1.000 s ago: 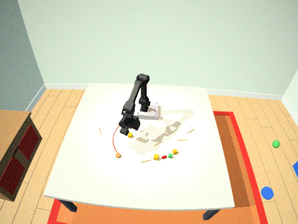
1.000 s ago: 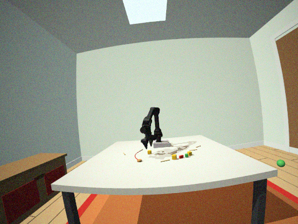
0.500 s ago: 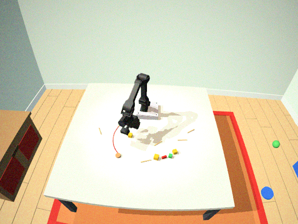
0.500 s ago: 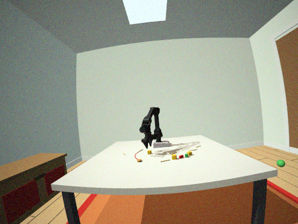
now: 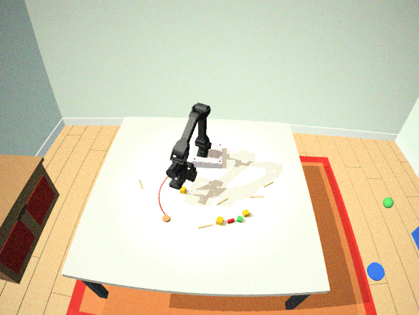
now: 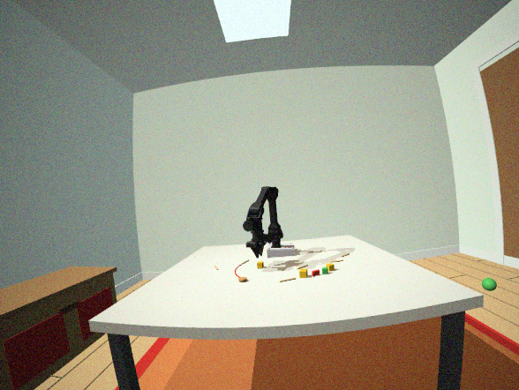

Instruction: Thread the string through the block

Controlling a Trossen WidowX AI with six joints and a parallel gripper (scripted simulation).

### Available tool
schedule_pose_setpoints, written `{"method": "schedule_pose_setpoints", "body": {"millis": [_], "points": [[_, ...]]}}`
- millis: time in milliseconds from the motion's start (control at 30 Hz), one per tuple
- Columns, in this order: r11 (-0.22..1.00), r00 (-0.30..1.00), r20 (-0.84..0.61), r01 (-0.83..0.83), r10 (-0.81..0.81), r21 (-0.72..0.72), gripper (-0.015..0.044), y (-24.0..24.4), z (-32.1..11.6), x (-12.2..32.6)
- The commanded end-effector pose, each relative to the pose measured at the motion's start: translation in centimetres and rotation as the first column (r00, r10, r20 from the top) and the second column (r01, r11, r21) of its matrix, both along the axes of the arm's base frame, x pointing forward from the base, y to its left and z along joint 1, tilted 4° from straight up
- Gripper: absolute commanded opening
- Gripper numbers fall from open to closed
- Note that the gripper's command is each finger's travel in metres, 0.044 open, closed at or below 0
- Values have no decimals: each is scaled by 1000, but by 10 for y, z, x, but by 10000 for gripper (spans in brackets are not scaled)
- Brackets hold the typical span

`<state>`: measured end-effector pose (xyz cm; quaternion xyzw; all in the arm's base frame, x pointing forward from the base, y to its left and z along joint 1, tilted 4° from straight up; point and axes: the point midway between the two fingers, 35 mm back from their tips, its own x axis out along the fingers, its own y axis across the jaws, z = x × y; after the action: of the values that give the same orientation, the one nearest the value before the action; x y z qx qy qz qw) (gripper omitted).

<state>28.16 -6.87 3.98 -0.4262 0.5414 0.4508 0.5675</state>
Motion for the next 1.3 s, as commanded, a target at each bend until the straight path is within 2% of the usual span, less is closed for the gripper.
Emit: {"method": "schedule_pose_setpoints", "body": {"millis": [0,167,700,1000,1067,1267], "points": [[1000,1000,0,0,0,0,135,0,0,0],[1000,1000,0,0,0,0,4,0,0,0],[1000,1000,0,0,0,0,0,0,0,0],[1000,1000,0,0,0,0,236,0,0,0],[1000,1000,0,0,0,0,240,0,0,0],[1000,1000,0,0,0,0,83,0,0,0]]}}
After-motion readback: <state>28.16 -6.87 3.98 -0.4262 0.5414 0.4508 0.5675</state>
